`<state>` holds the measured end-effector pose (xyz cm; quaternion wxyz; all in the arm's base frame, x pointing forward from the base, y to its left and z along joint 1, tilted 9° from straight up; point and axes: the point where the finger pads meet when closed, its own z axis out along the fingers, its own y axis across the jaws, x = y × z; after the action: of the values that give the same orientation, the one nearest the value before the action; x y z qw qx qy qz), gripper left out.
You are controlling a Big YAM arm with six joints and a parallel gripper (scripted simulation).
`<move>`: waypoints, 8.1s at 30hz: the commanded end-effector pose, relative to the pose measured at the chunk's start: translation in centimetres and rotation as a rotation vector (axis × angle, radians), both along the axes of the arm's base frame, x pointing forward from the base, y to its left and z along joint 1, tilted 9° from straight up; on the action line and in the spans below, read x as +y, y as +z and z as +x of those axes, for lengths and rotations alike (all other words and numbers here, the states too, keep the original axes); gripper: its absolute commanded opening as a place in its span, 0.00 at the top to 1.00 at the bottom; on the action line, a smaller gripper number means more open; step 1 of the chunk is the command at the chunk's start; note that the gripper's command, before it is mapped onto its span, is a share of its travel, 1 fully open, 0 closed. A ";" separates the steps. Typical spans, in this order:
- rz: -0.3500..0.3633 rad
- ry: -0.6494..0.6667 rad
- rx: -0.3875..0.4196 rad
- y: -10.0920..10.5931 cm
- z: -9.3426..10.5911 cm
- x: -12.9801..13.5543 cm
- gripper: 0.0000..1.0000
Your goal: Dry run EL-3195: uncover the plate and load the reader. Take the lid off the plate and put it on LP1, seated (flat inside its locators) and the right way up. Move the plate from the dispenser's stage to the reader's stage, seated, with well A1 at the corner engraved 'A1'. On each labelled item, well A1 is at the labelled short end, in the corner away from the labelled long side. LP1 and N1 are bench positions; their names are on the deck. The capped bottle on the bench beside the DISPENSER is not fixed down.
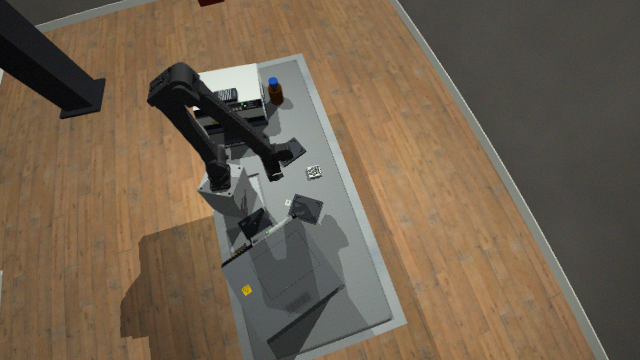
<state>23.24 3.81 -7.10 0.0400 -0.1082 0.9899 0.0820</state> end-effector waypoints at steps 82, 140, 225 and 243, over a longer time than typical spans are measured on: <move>-0.013 -0.225 0.037 0.3 -6.6 23.3 0.00; 0.047 -0.221 0.054 1.0 -18.7 31.5 0.00; 0.035 -0.221 0.051 -2.6 -18.9 32.5 0.00; 0.003 -0.199 0.053 -4.6 -19.9 31.4 0.00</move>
<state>3.70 35.29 -11.07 0.0240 -0.0076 0.9962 0.0839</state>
